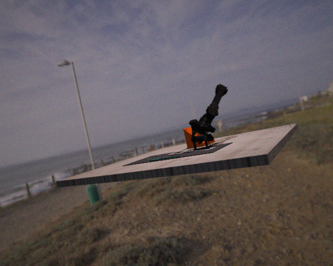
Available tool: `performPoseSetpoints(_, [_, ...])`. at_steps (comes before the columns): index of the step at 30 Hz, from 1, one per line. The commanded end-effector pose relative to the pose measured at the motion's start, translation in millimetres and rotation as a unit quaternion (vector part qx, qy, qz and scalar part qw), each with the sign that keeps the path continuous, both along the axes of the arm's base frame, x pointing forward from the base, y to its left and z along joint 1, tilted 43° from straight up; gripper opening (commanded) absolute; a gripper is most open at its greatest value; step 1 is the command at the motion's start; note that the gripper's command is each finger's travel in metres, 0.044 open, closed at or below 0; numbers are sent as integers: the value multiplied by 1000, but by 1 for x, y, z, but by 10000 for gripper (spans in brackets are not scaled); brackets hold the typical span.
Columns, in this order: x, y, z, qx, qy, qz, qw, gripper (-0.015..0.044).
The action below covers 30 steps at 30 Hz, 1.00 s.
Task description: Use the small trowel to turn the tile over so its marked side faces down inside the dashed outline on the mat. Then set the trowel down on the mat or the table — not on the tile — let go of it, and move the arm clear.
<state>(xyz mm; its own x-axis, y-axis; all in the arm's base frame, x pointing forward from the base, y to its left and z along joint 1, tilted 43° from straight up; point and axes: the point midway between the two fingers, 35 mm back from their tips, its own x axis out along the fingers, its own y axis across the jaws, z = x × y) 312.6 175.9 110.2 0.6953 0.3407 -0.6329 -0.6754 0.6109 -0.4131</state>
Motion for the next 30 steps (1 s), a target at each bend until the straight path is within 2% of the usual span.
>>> performPoseSetpoints(1, [4, 3, -4, 1, 1, 3, 1000, 300])
performPoseSetpoints(9, [11, 6, -11, 2, 1, 3, 1000, 300])
performPoseSetpoints(15, [11, 6, -11, 2, 1, 3, 1000, 142])
performPoseSetpoints(30, [11, 6, -11, 2, 1, 3, 1000, 43])
